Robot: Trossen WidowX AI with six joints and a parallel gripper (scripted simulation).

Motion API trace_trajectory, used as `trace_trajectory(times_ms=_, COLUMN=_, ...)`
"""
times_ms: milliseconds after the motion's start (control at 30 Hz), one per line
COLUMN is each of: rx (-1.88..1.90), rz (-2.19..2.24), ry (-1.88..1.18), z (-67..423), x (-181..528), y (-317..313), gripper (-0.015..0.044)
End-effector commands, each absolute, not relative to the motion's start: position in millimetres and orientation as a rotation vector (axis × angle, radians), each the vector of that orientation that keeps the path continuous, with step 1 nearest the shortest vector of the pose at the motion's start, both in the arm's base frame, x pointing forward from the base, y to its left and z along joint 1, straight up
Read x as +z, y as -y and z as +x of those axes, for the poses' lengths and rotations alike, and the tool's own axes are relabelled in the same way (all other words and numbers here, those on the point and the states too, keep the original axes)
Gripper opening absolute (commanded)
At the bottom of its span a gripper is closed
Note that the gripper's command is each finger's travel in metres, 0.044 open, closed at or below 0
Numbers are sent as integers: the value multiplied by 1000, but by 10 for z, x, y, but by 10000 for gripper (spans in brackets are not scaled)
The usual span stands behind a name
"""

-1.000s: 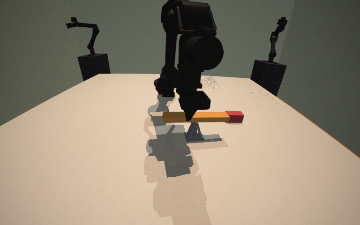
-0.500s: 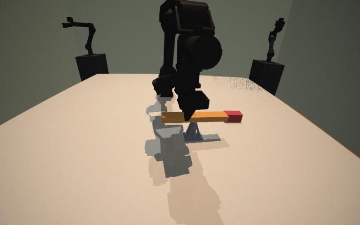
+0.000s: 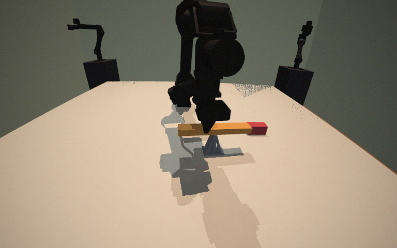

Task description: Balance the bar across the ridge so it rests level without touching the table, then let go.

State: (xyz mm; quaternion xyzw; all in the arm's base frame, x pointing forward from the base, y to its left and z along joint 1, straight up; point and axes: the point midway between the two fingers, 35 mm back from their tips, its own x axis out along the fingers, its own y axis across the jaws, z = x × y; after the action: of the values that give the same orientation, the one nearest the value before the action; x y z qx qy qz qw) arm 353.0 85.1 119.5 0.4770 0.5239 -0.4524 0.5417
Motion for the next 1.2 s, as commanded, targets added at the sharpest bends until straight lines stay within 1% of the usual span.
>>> trace_trajectory(times_ms=0, rx=-1082, rz=1132, ry=-1247, z=3518, x=1159, y=-848, gripper=0)
trace_trajectory(times_ms=1167, rx=-1075, rz=1134, ry=-1244, z=3529, x=1194, y=-849, gripper=0)
